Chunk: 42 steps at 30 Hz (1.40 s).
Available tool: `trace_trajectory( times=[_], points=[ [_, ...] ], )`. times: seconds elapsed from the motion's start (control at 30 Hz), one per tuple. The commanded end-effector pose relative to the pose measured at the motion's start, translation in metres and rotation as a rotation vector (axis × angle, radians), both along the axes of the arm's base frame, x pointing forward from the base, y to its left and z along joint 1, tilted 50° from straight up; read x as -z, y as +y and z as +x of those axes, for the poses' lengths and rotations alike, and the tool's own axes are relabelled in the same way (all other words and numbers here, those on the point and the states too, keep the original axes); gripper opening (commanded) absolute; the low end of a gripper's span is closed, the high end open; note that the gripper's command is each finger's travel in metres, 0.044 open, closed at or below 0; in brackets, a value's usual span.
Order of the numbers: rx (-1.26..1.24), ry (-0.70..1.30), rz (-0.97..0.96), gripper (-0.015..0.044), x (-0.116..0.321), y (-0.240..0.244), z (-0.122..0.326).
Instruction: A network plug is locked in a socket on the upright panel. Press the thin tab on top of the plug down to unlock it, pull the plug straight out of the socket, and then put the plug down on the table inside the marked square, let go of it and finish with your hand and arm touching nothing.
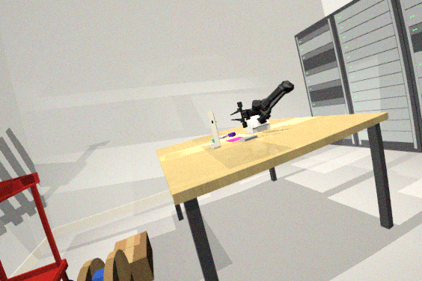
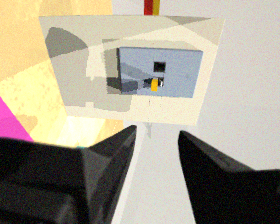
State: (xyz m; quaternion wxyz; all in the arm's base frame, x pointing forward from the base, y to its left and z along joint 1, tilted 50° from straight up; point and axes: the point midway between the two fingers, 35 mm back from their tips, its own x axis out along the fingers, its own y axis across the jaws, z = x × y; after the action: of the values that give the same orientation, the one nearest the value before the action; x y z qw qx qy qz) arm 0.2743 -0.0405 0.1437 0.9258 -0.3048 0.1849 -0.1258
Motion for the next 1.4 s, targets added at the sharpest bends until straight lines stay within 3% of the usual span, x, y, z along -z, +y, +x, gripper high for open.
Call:
trace_trajectory(
  times=[0.0,1.37],
  points=[
    [0.008,0.022,-0.042,0.0156,0.007,-0.002,-0.005],
    [0.009,0.019,-0.043,0.0156,0.011,-0.017,0.065]
  ],
)
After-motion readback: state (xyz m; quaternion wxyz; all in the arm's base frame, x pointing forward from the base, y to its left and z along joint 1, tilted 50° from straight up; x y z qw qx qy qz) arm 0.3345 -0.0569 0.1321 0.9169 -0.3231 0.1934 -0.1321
